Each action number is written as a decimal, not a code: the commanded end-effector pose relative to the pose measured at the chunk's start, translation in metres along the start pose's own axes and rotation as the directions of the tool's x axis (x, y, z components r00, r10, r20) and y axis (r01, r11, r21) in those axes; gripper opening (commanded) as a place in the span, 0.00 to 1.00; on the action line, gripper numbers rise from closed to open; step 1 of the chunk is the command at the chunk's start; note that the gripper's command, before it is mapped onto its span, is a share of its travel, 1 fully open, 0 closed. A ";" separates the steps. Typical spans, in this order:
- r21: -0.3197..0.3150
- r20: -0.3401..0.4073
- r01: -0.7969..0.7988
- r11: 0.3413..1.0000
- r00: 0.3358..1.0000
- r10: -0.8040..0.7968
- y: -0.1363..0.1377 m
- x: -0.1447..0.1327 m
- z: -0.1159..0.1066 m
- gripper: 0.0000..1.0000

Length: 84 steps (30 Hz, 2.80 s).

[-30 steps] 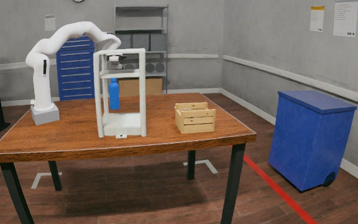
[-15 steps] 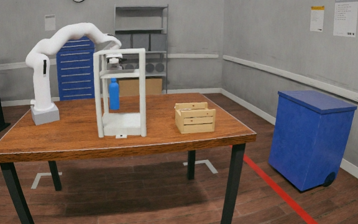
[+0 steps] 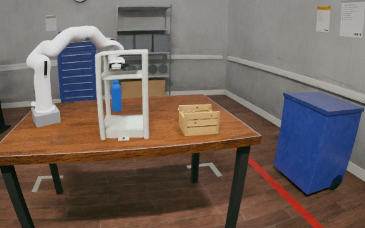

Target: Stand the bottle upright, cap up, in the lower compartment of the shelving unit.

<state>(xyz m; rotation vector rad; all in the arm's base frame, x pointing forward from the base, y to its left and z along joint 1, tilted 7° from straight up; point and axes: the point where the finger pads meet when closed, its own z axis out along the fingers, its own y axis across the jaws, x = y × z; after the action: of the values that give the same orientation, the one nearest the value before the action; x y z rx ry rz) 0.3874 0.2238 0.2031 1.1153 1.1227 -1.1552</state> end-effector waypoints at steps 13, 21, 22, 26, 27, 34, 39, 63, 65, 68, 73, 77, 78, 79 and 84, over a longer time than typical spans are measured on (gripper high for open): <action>0.000 -0.003 -0.003 1.000 1.000 0.003 0.001 0.041 -0.001 0.86; 0.000 -0.003 -0.003 1.000 1.000 0.003 0.001 0.066 -0.001 0.86; 0.000 -0.003 -0.003 1.000 1.000 0.003 0.001 0.069 -0.001 0.86; 0.000 -0.003 -0.003 1.000 1.000 0.003 0.001 0.075 -0.001 0.86; 0.000 -0.003 -0.003 1.000 1.000 0.003 0.001 0.078 -0.001 0.86; 0.000 -0.003 -0.003 1.000 1.000 0.003 0.001 0.098 -0.001 0.86; 0.000 -0.003 -0.003 1.000 1.000 0.003 0.001 0.111 -0.001 0.86; 0.000 -0.003 -0.003 1.000 1.000 0.003 0.001 0.150 -0.001 0.86; 0.000 -0.003 -0.003 1.000 1.000 0.003 0.001 0.153 -0.001 0.86; 0.000 -0.003 -0.003 1.000 1.000 0.003 0.001 0.156 -0.001 0.86; 0.000 -0.003 -0.003 1.000 1.000 0.003 0.001 0.161 -0.001 0.86; 0.000 -0.003 -0.003 1.000 1.000 0.003 0.001 0.162 -0.001 0.86; 0.000 -0.003 -0.003 1.000 1.000 0.003 0.001 0.163 -0.001 0.86; 0.000 -0.003 -0.003 1.000 1.000 0.003 0.001 0.163 -0.001 0.86; 0.000 -0.003 -0.003 1.000 1.000 0.003 0.001 0.166 -0.001 0.86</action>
<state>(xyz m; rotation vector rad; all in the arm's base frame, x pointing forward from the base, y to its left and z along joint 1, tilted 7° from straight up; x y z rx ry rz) 0.3991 0.2085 0.0385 1.1155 1.1228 -1.1551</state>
